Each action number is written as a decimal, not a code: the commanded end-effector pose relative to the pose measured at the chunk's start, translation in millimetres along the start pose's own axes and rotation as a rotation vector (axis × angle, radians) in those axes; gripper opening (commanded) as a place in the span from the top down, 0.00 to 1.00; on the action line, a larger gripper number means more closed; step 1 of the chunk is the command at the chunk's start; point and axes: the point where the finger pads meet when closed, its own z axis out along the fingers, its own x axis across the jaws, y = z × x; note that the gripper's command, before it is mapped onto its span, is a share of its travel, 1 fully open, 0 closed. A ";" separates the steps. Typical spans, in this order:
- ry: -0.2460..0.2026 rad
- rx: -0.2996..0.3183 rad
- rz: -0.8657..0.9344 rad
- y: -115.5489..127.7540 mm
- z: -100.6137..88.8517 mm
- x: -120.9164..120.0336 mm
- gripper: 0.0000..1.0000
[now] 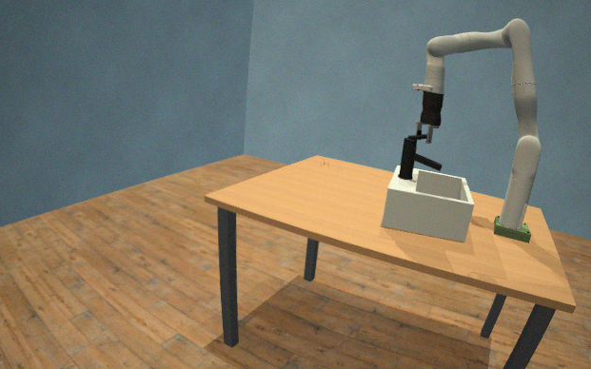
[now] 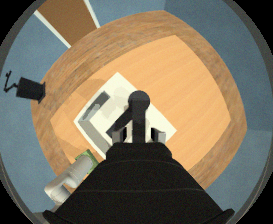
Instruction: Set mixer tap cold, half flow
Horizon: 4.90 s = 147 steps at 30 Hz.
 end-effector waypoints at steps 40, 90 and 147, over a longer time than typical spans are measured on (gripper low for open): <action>0.001 0.001 0.000 -0.3 -0.7 0.2 1.00; 0.001 0.001 0.000 -3.4 -8.4 0.2 1.00; 0.001 0.001 0.000 -4.4 -10.4 0.2 0.00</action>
